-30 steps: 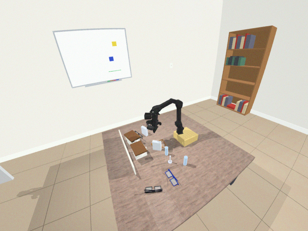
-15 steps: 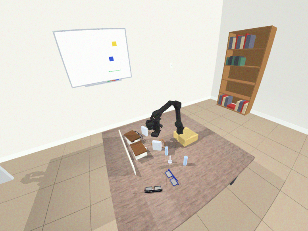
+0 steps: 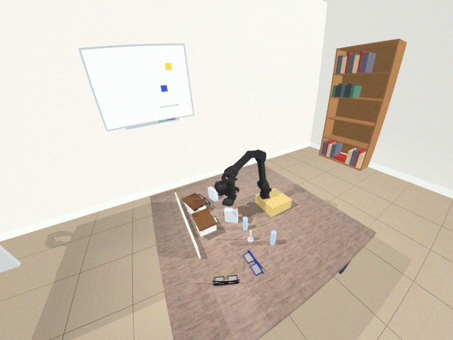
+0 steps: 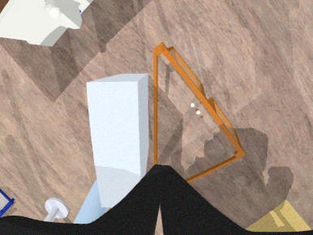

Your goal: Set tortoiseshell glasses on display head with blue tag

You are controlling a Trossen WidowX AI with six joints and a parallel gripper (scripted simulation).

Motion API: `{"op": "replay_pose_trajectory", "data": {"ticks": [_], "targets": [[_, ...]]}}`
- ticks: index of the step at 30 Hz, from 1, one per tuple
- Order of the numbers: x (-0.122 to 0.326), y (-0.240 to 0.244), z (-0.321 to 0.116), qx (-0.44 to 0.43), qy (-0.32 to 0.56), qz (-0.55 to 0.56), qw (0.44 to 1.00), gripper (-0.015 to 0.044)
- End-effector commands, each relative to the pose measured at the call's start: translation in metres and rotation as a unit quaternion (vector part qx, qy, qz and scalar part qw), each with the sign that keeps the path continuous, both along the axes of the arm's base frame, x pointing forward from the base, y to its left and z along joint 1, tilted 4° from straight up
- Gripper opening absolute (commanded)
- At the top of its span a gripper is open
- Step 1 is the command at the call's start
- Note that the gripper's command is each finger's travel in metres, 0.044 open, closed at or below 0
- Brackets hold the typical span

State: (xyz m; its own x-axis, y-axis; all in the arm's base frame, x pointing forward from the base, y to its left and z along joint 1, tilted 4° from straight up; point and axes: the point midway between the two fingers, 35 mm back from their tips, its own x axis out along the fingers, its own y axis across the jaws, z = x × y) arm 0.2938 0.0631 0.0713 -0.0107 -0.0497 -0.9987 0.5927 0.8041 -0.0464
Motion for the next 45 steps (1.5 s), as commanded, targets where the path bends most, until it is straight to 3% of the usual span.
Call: {"op": "replay_pose_trajectory", "data": {"ticks": [1,19,45], "targets": [[-0.001,-0.001,-0.010,-0.003,0.004,0.003,1.000,0.0000],[-0.003,-0.003,-0.037,-0.003,0.004,0.003,1.000,0.0000],[0.006,0.008,-0.038,-0.003,0.004,0.003,1.000,0.0000]]}}
